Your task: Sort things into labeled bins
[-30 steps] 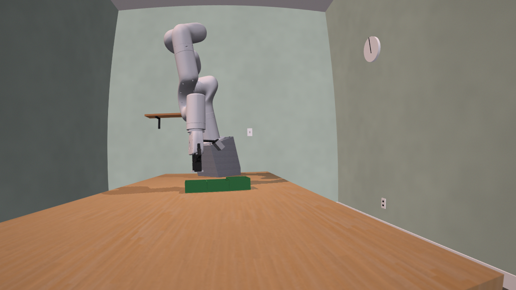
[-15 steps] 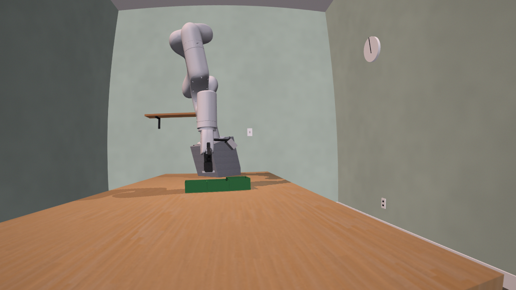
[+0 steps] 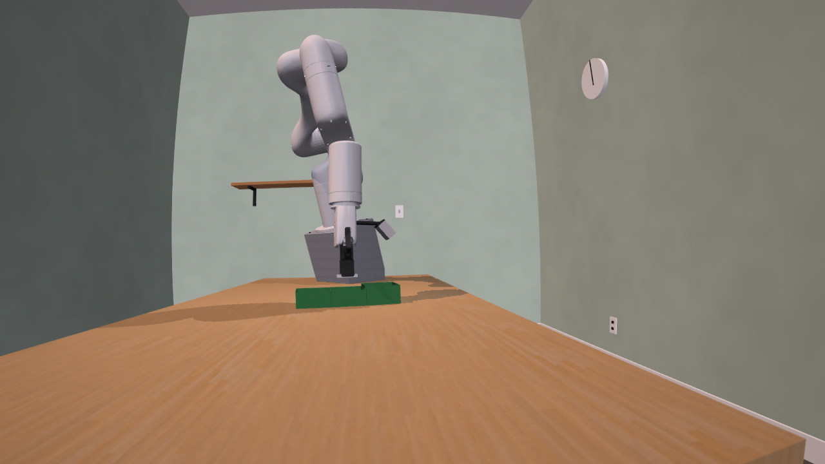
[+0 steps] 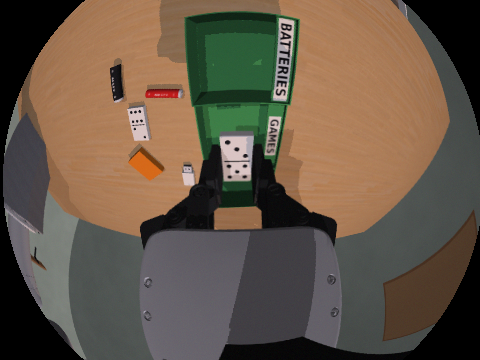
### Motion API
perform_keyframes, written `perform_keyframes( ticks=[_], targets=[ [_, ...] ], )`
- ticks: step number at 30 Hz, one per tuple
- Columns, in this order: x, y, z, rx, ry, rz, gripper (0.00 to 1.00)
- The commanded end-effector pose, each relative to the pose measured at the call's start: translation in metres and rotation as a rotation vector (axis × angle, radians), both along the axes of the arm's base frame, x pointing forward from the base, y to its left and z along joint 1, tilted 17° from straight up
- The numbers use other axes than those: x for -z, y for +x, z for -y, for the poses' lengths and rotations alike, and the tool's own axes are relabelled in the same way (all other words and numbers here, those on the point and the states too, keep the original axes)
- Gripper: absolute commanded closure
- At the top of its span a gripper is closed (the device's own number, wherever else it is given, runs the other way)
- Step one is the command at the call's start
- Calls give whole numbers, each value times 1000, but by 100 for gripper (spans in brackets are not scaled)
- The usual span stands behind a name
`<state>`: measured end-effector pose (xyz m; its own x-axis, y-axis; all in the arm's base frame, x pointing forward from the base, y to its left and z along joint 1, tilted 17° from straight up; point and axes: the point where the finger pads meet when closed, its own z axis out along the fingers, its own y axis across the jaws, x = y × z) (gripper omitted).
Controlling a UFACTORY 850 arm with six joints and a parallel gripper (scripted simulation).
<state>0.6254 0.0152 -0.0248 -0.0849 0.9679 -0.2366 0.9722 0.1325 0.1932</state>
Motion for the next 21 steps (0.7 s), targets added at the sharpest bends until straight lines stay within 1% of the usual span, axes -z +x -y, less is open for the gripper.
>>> perform_keyframes(
  ticks=[1, 10, 21],
  targets=[
    [-1, 1, 0, 4, -1, -26, 100],
    [3, 1, 2, 4, -1, -26, 100],
    [24, 5, 7, 4, -1, -26, 100]
  ],
)
